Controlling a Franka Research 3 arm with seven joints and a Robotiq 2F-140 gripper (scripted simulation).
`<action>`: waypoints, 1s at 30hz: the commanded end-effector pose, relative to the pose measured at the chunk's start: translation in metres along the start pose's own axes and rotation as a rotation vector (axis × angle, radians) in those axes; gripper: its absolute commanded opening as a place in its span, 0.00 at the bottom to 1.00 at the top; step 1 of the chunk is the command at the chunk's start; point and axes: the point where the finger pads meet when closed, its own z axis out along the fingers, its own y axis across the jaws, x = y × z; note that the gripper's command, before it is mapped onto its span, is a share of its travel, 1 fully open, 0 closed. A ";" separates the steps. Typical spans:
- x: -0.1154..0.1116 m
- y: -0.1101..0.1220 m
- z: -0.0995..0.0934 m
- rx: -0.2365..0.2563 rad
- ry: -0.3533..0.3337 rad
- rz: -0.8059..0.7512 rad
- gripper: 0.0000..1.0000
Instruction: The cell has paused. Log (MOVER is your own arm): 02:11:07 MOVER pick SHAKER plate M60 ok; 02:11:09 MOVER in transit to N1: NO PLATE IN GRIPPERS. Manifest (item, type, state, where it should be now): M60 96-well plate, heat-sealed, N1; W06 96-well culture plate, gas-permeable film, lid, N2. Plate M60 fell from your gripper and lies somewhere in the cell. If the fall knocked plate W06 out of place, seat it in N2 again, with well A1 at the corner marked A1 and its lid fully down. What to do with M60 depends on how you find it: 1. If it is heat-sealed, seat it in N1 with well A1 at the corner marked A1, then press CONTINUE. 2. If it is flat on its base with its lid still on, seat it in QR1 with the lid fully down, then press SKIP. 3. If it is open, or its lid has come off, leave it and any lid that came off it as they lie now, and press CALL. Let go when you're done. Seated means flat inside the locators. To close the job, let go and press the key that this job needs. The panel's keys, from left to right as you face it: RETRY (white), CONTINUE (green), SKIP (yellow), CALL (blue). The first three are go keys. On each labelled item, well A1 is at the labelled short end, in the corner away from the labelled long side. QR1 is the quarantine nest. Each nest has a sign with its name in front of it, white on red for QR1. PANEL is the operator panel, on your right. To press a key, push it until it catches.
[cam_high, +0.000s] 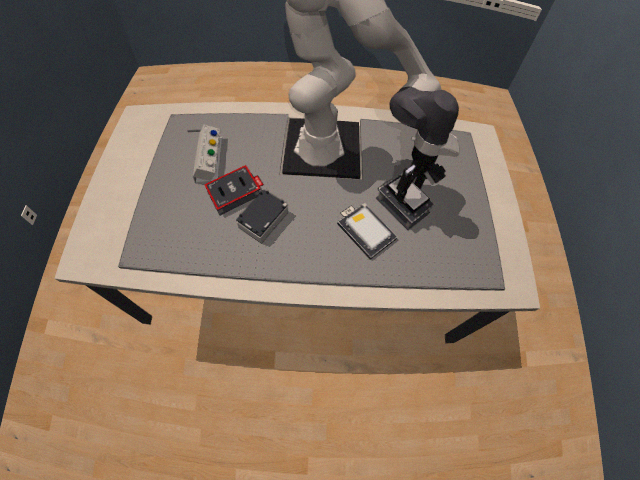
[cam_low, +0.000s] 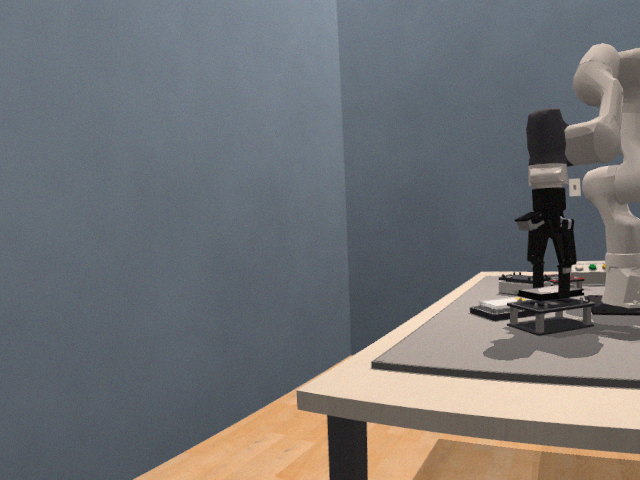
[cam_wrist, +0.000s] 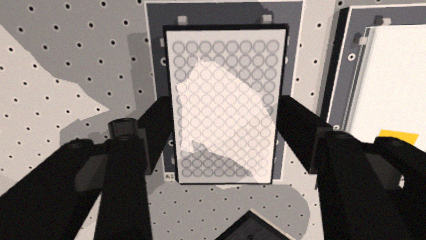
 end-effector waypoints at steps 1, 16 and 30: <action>0.000 0.000 0.002 -0.002 0.001 -0.007 0.10; 0.000 0.000 0.006 -0.002 0.001 -0.007 0.10; 0.000 0.000 0.010 -0.002 0.001 -0.007 0.10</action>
